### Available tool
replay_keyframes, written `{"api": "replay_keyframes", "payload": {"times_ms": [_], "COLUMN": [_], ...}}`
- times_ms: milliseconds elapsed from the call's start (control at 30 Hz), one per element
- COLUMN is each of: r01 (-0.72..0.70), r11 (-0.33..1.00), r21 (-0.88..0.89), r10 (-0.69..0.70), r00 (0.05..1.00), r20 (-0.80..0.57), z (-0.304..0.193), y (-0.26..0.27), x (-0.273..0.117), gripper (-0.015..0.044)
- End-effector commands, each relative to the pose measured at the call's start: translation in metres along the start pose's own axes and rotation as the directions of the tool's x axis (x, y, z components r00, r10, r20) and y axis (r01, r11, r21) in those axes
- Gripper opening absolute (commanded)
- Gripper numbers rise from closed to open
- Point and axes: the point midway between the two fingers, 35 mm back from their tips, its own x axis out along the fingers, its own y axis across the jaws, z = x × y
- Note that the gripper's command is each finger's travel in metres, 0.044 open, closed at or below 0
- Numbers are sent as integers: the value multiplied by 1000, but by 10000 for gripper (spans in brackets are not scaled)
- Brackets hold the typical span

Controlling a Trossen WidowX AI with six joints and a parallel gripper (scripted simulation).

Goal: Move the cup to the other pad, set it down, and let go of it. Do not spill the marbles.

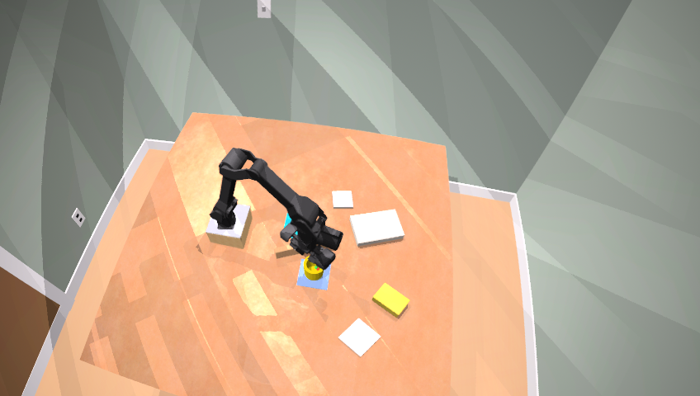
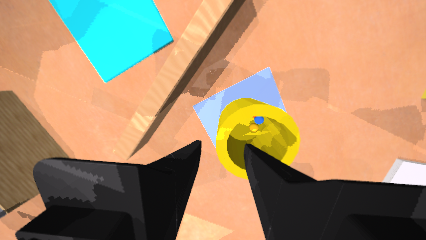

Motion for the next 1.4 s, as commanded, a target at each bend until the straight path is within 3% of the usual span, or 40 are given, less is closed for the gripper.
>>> {"api": "replay_keyframes", "payload": {"times_ms": [0,933,1367], "r01": [-3,-4,-4], "r11": [1000,1000,1000], "r21": [-4,-4,-1], "r10": [3,4,4], "r00": [1000,1000,1000], "r20": [-5,-5,-1], "z": [-1,-1,-1], "y": [0,1,1], "x": [9,46,44], "gripper": [166,166,80]}}
